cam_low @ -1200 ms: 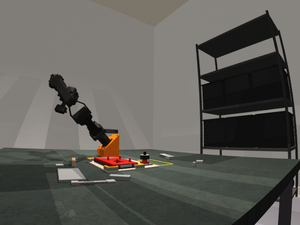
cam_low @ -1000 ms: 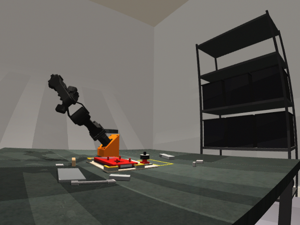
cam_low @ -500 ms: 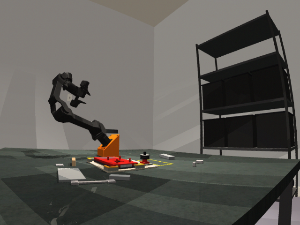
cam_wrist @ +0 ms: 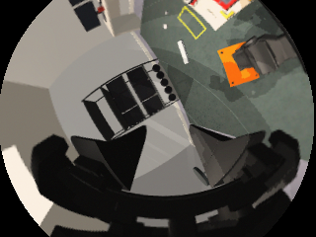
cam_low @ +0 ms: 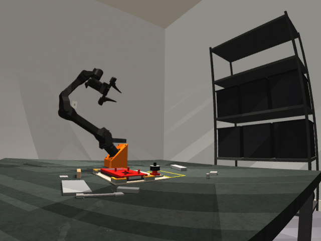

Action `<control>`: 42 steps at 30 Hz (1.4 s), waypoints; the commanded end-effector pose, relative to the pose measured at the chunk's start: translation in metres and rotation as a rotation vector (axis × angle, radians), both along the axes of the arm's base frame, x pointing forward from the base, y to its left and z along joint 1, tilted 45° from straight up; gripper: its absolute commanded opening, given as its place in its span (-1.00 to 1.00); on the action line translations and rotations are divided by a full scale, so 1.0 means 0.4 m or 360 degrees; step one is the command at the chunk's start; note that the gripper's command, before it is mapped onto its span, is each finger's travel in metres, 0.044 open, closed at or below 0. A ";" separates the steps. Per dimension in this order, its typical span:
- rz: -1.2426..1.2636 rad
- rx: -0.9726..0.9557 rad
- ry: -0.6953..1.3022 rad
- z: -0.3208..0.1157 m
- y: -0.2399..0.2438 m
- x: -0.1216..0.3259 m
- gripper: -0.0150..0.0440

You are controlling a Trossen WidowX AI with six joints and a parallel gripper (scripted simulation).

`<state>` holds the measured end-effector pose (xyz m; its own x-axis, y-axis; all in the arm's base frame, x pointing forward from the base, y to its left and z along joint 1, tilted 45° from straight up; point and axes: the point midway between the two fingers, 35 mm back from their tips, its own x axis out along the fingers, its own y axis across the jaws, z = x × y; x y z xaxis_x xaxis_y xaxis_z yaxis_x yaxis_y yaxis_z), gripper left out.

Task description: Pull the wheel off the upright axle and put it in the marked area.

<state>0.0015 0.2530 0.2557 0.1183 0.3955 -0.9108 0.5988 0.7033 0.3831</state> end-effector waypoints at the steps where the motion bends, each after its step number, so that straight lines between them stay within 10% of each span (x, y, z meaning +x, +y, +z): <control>1: -0.0198 -0.0091 -0.0094 -0.032 0.040 0.107 0.53; 22: -0.1198 -0.0897 -0.0229 -0.297 -0.139 0.695 0.53; 42: -0.1832 -0.1671 0.0063 -0.587 -0.633 0.920 0.53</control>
